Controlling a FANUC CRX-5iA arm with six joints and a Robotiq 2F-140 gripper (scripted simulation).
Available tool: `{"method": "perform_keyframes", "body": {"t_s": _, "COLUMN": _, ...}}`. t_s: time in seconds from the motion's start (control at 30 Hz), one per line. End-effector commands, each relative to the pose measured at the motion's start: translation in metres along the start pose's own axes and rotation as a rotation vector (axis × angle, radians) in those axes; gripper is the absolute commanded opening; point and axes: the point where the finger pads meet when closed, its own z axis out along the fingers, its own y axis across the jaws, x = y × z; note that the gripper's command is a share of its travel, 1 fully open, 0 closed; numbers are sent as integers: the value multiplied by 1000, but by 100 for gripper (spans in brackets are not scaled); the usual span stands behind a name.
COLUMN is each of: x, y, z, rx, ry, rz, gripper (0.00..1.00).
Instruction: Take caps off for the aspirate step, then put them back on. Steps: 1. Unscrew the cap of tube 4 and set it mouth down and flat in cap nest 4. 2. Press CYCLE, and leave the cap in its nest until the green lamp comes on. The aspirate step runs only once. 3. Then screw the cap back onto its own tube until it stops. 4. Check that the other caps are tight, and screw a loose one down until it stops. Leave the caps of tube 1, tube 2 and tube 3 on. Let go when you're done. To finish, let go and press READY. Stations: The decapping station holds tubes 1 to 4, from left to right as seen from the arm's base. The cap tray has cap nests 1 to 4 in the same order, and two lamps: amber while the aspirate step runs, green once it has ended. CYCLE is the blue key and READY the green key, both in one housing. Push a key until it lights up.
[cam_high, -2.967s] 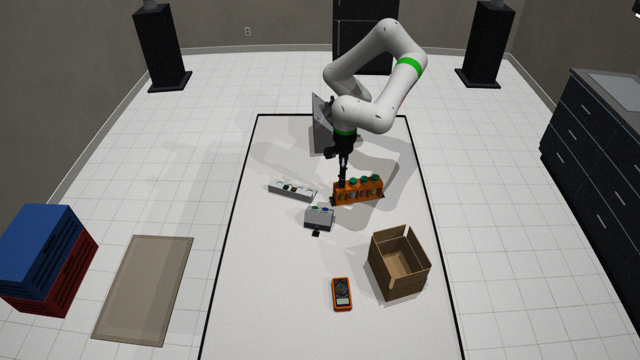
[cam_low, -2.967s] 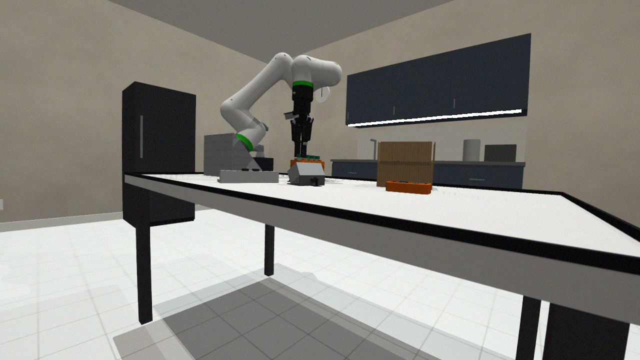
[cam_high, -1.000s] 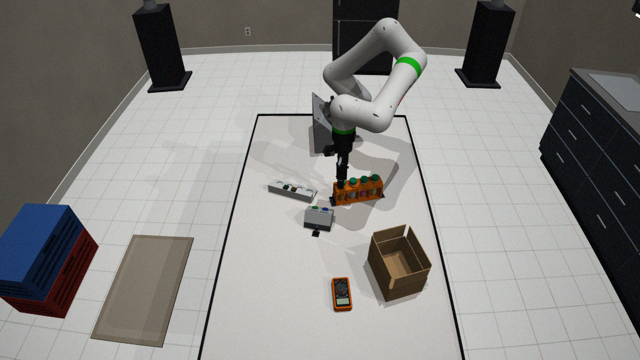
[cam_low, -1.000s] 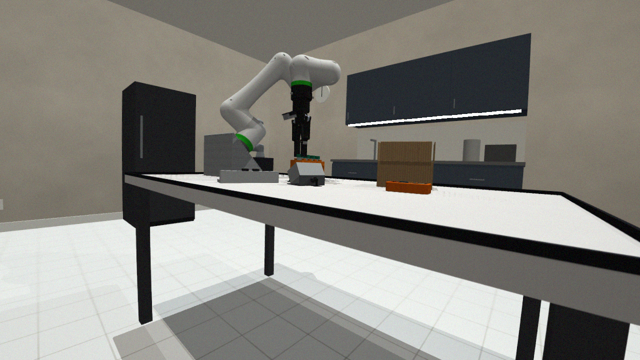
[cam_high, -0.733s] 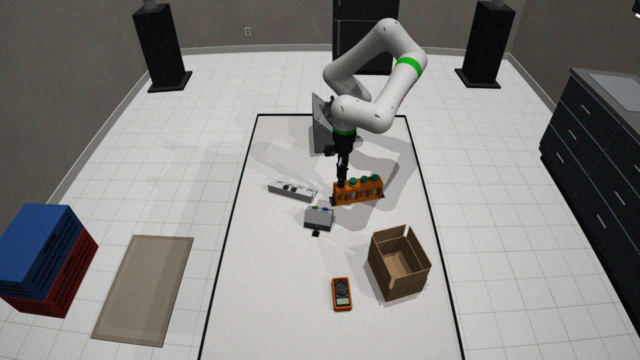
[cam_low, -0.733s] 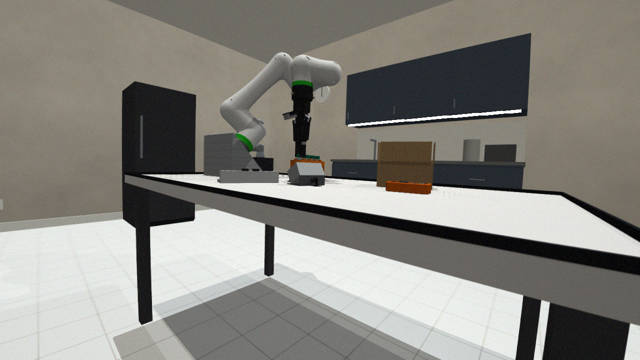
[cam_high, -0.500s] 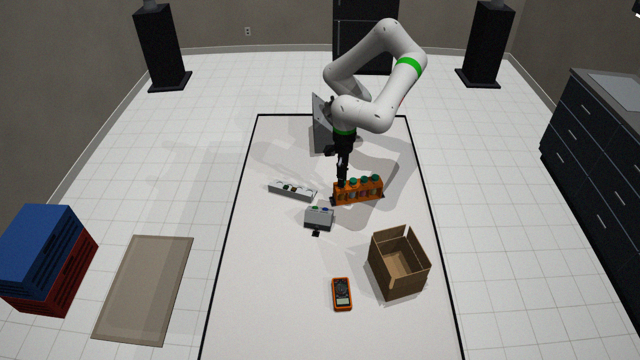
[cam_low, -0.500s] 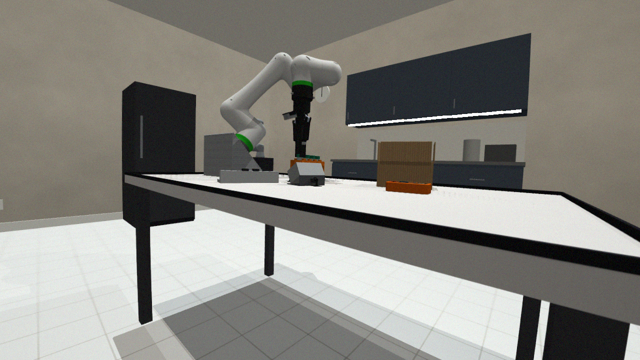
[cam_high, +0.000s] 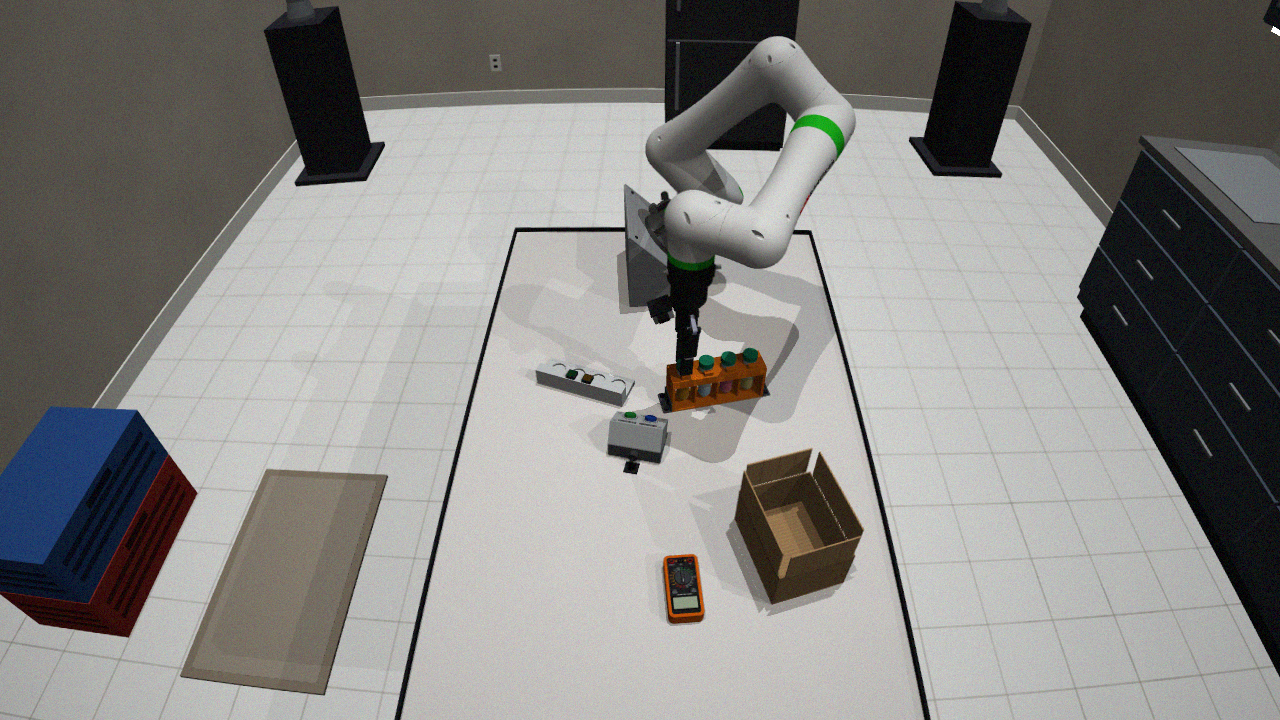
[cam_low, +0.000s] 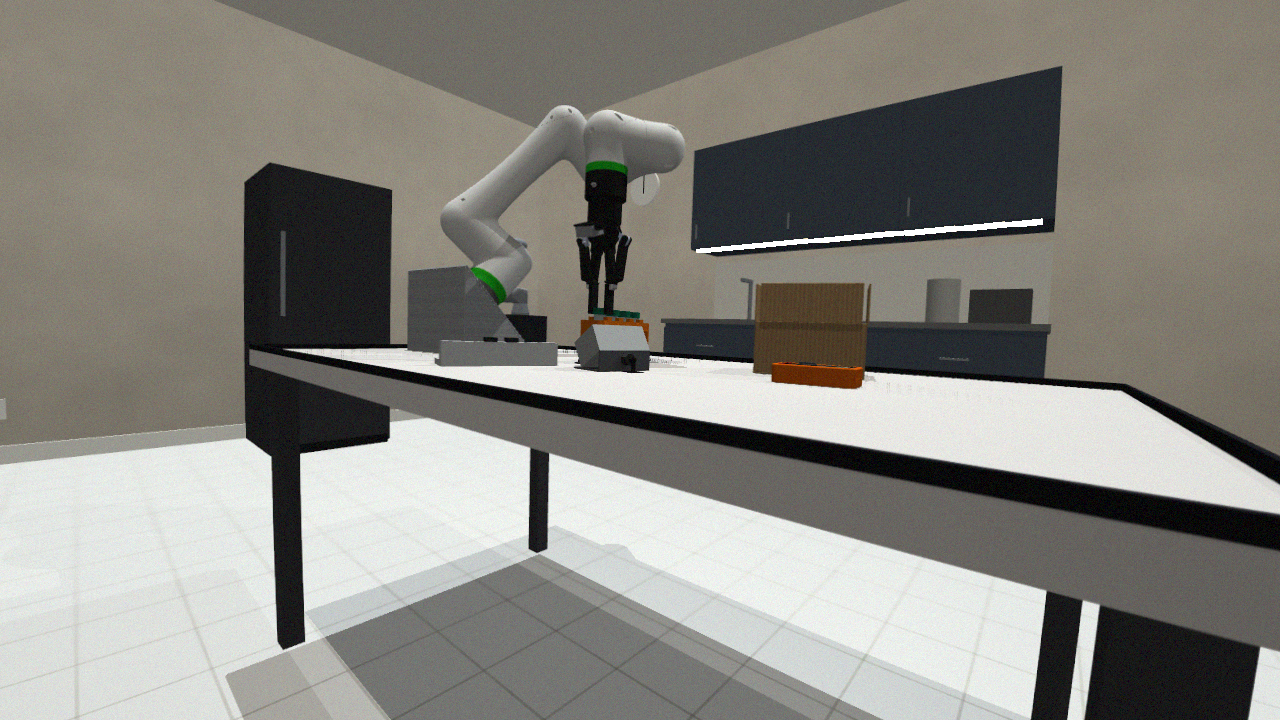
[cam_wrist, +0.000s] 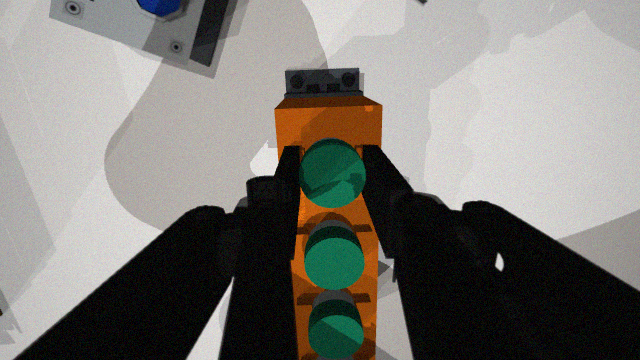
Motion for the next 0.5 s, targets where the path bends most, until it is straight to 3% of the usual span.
{"method": "perform_keyframes", "body": {"t_s": 0.0, "x": 1, "y": 0, "z": -1, "rx": 10, "ry": -9, "rz": -153, "gripper": 30}}
{"method": "perform_keyframes", "body": {"t_s": 0.27, "x": 1, "y": 0, "z": -1, "rx": 11, "ry": -7, "rz": -550, "gripper": 30}}
{"method": "perform_keyframes", "body": {"t_s": 0.47, "x": 1, "y": 0, "z": -1, "rx": 11, "ry": -7, "rz": -550, "gripper": 30}}
